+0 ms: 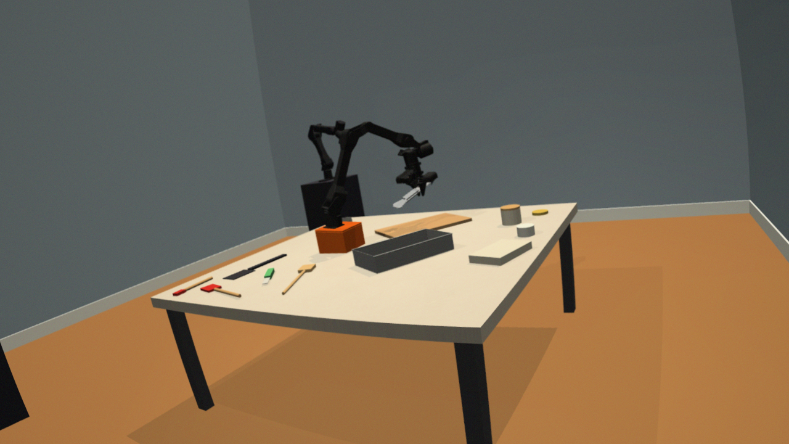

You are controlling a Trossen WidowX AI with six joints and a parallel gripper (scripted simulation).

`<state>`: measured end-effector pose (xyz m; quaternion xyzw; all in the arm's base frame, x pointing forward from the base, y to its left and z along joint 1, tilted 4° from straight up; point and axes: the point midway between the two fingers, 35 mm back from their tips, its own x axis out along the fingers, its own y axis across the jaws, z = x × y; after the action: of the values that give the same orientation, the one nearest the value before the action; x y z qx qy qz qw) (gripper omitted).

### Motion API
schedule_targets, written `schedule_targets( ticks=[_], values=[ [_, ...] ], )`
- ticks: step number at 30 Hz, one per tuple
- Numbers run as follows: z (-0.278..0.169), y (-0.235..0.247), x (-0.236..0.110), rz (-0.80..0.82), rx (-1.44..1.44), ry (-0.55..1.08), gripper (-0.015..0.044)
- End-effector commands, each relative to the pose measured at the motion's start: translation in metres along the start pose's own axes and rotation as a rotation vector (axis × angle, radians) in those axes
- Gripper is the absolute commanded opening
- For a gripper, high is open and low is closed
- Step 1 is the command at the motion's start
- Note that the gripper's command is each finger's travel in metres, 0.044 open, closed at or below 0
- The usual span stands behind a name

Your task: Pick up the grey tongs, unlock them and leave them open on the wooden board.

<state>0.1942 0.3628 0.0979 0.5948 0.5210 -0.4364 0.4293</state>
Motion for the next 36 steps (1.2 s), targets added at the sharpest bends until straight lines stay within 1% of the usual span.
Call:
schedule_targets(
  ticks=[1, 19, 36],
  values=[
    [-0.001, 0.000, -0.004, -0.010, 0.004, 0.072, -0.0150],
    [0.002, 0.003, -0.025, -0.021, 0.008, 0.405, -0.0150],
    [0.017, -0.003, -0.052, -0.002, -0.046, 0.706, -0.0150]
  ],
)
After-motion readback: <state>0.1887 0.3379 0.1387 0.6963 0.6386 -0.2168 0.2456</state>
